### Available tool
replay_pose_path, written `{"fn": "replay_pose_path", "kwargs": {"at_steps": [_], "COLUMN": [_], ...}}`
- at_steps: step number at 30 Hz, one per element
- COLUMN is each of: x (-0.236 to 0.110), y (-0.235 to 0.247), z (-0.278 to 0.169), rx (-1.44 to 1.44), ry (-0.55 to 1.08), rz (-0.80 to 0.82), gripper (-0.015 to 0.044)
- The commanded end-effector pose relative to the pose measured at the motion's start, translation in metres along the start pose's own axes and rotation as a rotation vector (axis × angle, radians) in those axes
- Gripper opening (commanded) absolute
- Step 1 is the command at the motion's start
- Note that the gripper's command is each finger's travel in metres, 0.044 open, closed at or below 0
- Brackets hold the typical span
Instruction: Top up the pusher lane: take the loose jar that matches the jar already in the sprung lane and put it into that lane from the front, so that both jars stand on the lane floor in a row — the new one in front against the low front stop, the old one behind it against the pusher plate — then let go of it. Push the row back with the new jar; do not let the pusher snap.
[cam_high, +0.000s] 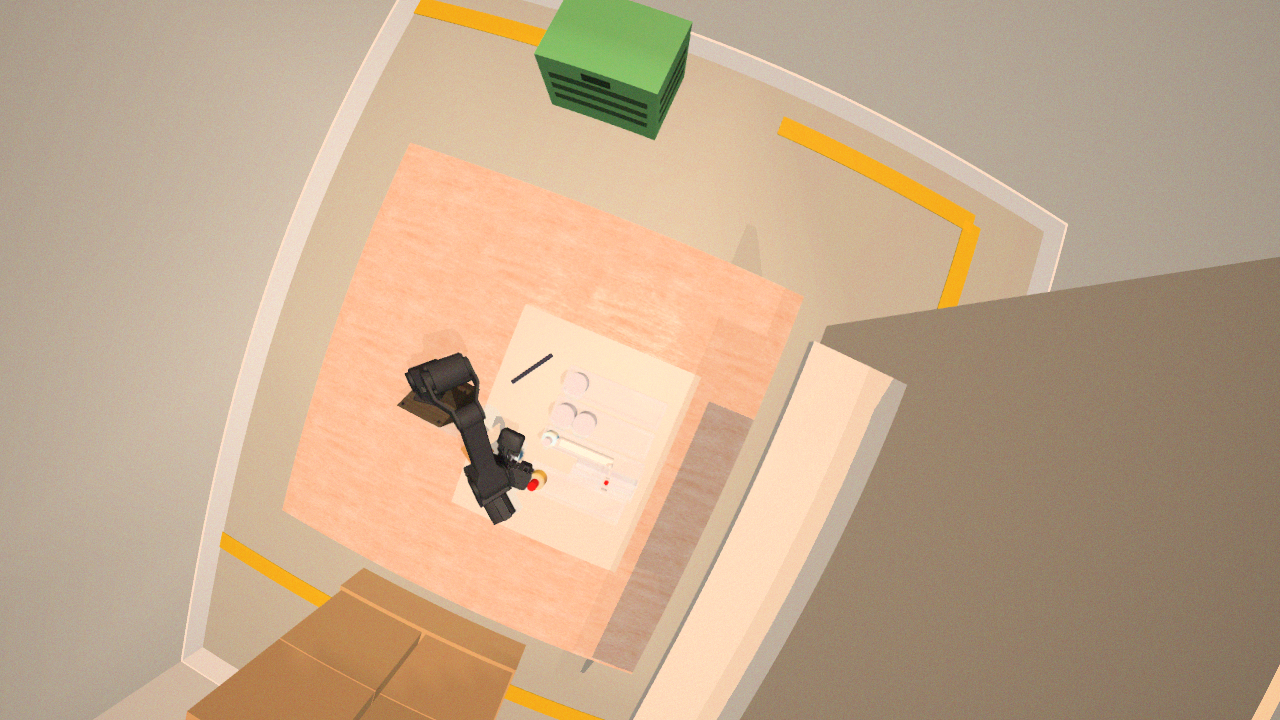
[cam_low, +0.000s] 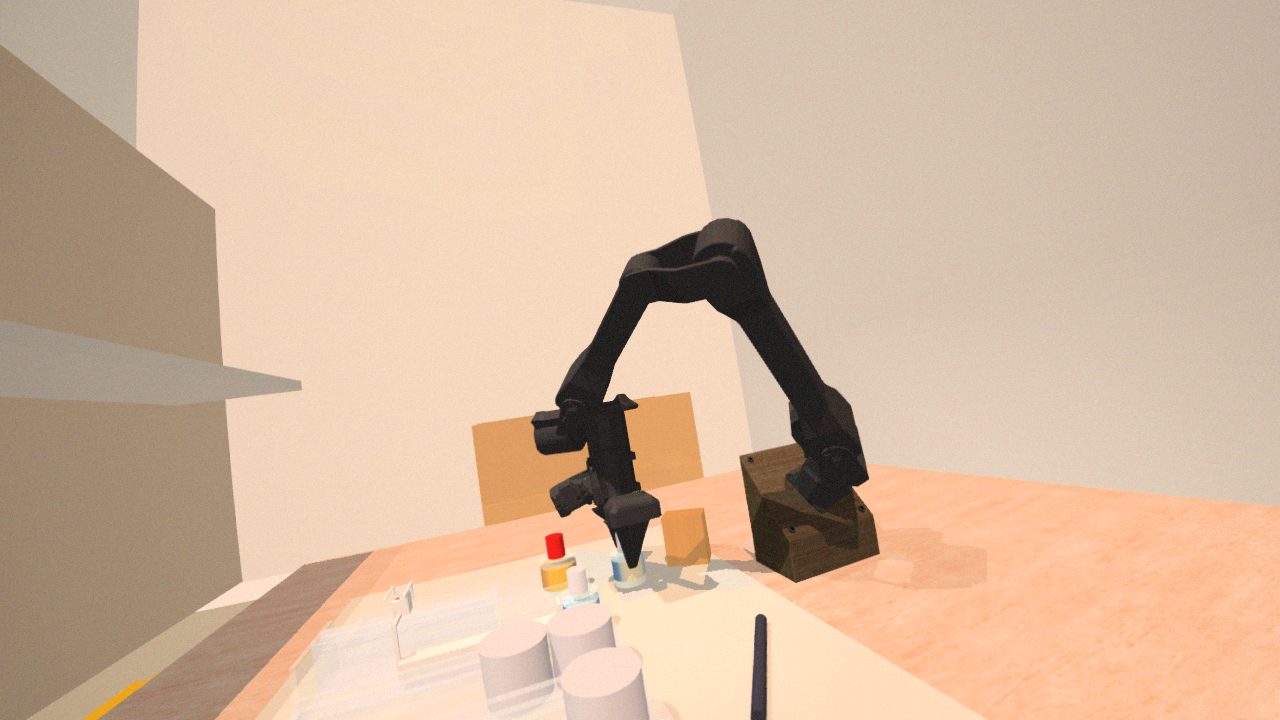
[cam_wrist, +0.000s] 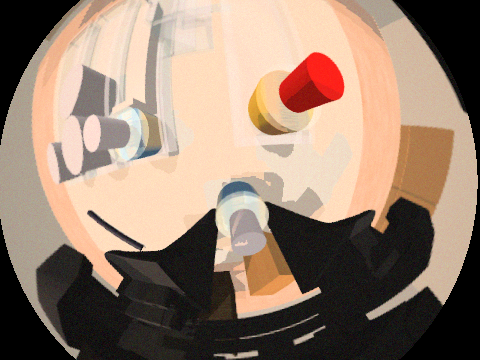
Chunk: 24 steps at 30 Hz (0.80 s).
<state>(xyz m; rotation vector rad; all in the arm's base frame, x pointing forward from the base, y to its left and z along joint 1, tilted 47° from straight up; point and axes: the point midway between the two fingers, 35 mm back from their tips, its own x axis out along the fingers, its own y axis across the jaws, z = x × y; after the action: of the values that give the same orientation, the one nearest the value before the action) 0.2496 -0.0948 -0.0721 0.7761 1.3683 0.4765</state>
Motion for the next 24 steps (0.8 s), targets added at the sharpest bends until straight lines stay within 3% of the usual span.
{"fn": "replay_pose_path", "kwargs": {"at_steps": [1, 13, 24], "x": [-0.024, -0.097, -0.082], "y": [-0.005, -0.006, 0.021], "z": [0.006, 0.002, 0.015], "rx": [-0.01, -0.01, -0.009], "ry": [-0.011, -0.009, -0.011], "rz": [-0.014, -0.013, -0.02], "gripper": [0.0, 0.0, 0.0]}}
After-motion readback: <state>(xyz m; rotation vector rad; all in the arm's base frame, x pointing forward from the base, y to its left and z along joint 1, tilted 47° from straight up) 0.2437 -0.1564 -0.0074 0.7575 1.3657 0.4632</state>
